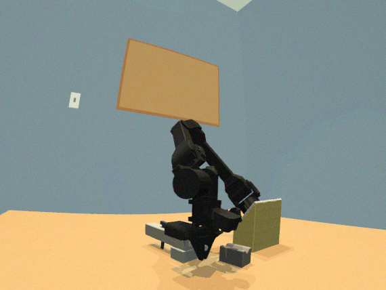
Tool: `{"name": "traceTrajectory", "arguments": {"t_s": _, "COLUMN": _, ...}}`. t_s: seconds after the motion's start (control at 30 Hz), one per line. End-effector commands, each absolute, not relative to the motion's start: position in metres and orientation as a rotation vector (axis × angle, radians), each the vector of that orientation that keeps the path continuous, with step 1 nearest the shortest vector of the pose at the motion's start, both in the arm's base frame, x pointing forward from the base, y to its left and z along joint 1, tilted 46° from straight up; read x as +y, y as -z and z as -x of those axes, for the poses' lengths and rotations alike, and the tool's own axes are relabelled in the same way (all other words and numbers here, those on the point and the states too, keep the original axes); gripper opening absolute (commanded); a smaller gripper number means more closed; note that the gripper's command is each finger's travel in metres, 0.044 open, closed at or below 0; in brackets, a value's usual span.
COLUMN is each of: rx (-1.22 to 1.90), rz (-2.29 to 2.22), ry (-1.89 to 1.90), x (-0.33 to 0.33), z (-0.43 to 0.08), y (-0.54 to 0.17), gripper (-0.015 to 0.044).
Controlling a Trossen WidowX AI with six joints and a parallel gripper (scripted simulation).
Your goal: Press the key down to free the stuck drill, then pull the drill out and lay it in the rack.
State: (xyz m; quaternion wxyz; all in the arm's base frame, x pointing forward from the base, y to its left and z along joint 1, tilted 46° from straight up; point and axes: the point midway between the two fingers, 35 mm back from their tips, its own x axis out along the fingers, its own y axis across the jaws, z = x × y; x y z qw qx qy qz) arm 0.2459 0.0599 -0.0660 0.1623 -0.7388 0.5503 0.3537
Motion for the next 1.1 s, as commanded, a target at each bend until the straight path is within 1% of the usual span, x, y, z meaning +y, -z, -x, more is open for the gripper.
{"name": "traceTrajectory", "arguments": {"t_s": 0.0, "rx": 1.567, "rz": 2.104, "ry": -1.006, "x": 0.066, "z": -0.246, "y": 0.071, "gripper": 0.0}}
{"name": "traceTrajectory", "arguments": {"t_s": 0.53, "rx": 1.565, "rz": 2.103, "ry": -1.007, "x": 0.083, "z": -0.238, "y": 0.088, "gripper": 0.0}}
{"name": "traceTrajectory", "arguments": {"t_s": 1.07, "rx": 1.567, "rz": 2.104, "ry": -1.007, "x": 0.075, "z": -0.239, "y": 0.083, "gripper": 0.042}}
